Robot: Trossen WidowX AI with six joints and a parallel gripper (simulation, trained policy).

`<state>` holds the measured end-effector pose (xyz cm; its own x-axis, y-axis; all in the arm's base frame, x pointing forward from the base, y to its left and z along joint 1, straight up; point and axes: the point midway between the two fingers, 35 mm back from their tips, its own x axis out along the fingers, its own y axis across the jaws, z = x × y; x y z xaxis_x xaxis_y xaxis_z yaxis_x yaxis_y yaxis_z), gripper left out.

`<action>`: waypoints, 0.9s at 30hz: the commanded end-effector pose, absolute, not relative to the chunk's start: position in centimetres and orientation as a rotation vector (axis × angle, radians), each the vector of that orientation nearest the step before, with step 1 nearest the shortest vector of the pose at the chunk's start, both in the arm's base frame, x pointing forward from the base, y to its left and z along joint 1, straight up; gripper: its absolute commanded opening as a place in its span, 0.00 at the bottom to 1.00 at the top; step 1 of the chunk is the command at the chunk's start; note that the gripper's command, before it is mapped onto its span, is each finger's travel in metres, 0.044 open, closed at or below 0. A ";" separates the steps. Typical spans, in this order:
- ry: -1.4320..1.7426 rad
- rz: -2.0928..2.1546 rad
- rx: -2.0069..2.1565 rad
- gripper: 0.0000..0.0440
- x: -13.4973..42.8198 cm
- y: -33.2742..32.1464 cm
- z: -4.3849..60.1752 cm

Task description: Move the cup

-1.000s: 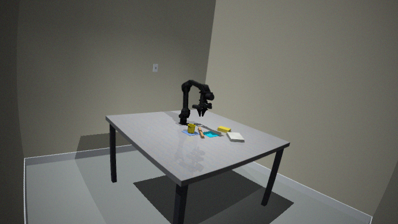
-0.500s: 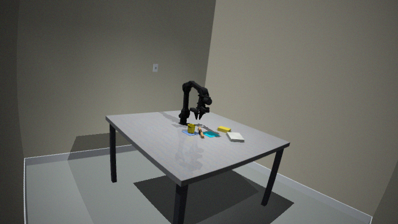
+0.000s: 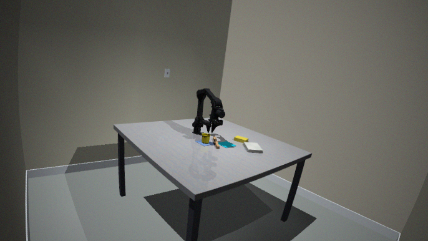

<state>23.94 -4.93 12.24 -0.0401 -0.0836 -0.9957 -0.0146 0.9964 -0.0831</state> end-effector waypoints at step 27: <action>1.639 0.170 -0.284 0.00 23.7 -7.0 5.4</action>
